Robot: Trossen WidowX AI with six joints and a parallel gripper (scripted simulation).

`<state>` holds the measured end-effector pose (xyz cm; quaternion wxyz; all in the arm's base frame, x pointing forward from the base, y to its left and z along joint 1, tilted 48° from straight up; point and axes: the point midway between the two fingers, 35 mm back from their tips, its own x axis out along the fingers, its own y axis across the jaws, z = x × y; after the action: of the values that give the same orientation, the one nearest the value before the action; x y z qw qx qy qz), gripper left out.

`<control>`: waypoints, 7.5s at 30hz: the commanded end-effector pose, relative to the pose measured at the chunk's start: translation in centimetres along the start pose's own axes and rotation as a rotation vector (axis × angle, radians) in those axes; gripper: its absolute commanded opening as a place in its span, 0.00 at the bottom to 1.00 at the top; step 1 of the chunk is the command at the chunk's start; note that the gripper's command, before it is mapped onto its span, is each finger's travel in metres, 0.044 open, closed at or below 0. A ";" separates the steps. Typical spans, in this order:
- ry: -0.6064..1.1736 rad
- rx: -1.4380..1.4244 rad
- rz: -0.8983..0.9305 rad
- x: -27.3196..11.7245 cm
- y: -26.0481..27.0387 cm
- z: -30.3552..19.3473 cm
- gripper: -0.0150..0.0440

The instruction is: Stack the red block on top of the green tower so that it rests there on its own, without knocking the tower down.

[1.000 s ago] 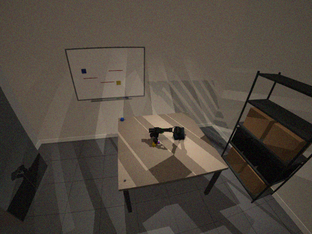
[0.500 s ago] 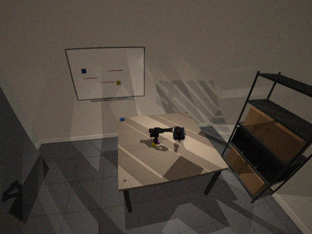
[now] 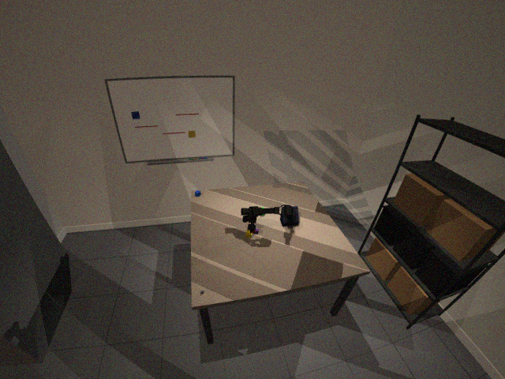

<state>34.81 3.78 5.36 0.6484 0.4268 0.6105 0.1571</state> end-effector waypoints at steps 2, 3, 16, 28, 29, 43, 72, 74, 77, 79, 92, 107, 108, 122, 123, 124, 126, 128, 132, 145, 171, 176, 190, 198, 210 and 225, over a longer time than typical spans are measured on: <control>0.073 0.002 -0.038 2.5 -0.4 -1.4 1.00; 0.073 0.002 -0.038 2.5 -0.4 -1.4 1.00; 0.073 0.002 -0.038 2.5 -0.4 -1.4 1.00; -0.010 -0.020 -0.013 -4.5 0.1 0.7 1.00; -0.007 -0.012 -0.009 -5.3 0.1 0.7 1.00; 0.072 0.003 -0.042 -6.7 -0.1 -0.7 1.00; 0.072 0.002 -0.040 0.0 -0.3 -1.2 1.00; 0.072 0.002 -0.040 0.3 -0.3 -1.2 1.00; 0.072 0.002 -0.040 0.8 -0.4 -1.2 1.00; 0.072 0.002 -0.040 1.1 -0.4 -1.3 1.00; 0.073 0.002 -0.038 2.5 -0.4 -1.4 1.00; 0.073 0.002 -0.038 2.5 -0.4 -1.4 1.00; 0.073 0.002 -0.038 2.5 -0.4 -1.4 1.00; 0.073 0.002 -0.038 2.5 -0.4 -1.4 1.00; 0.073 0.002 -0.038 2.5 -0.4 -1.4 1.00; 0.073 0.002 -0.038 2.5 -0.4 -1.4 1.00; 0.073 0.002 -0.038 2.5 -0.4 -1.4 1.00; 0.073 0.002 -0.038 2.5 -0.4 -1.4 1.00; 0.073 0.002 -0.038 2.5 -0.4 -1.4 1.00; 0.073 0.002 -0.038 2.6 -0.4 -1.4 0.56; 0.072 0.002 -0.042 -4.8 -0.1 -0.9 0.25; 0.072 0.003 -0.043 -7.3 0.0 -0.7 0.25; 0.071 0.003 -0.046 -9.2 -0.6 -0.4 0.25; 0.057 0.009 -0.074 -10.1 -6.8 0.0 0.25; 0.057 0.013 -0.088 -10.9 -15.8 -1.9 0.25; 0.071 0.005 -0.059 -10.9 -24.3 -6.4 0.25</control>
<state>20.34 -15.81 -3.79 0.6313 0.4051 0.6452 0.1449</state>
